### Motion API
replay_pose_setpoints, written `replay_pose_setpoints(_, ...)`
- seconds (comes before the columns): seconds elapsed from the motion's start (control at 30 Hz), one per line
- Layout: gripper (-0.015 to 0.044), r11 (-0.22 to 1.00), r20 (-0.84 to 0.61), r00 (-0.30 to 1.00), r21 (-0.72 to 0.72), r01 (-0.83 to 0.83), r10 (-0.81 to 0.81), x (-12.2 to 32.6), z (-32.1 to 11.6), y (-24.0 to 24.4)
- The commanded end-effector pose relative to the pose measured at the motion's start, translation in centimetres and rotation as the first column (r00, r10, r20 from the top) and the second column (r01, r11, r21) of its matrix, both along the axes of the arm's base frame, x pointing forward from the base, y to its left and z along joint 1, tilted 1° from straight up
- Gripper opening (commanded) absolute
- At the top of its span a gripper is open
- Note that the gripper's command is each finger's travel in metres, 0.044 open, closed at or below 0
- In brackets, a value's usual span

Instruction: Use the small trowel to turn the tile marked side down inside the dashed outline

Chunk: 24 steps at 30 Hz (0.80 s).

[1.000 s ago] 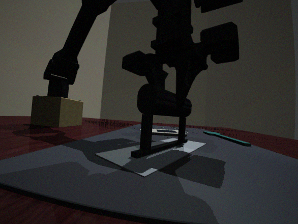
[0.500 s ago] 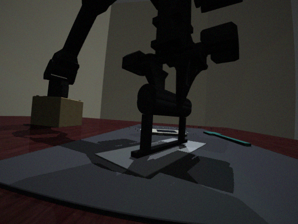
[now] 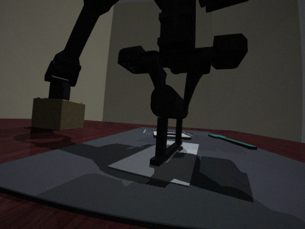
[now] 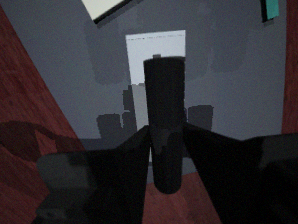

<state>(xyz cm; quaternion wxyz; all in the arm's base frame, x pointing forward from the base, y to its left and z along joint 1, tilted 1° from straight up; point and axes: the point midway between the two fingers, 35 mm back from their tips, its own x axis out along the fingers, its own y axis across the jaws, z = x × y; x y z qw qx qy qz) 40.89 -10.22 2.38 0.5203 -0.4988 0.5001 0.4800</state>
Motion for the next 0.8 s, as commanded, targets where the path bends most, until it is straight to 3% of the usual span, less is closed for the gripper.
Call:
replay_pose_setpoints(0.0, 0.0130, 0.993, -0.002, 0.993, -0.003, -0.116, 0.116, -0.03, -0.08, 0.06)
replay_pose_setpoints(0.27, 0.0130, 0.942, -0.004, 0.942, -0.011, -0.336, 0.336, -0.03, -0.08, 0.06)
replay_pose_setpoints(0.43, 0.0130, 0.935, -0.004, 0.935, -0.011, -0.354, 0.354, -0.03, -0.08, 0.06)
replay_pose_setpoints(0.6, 0.0261, 0.935, -0.004, 0.935, -0.011, -0.354, 0.354, -0.03, -0.08, 0.06)
replay_pose_setpoints(0.77, 0.0270, 0.935, -0.004, 0.935, -0.011, -0.354, 0.354, -0.03, -0.08, 0.06)
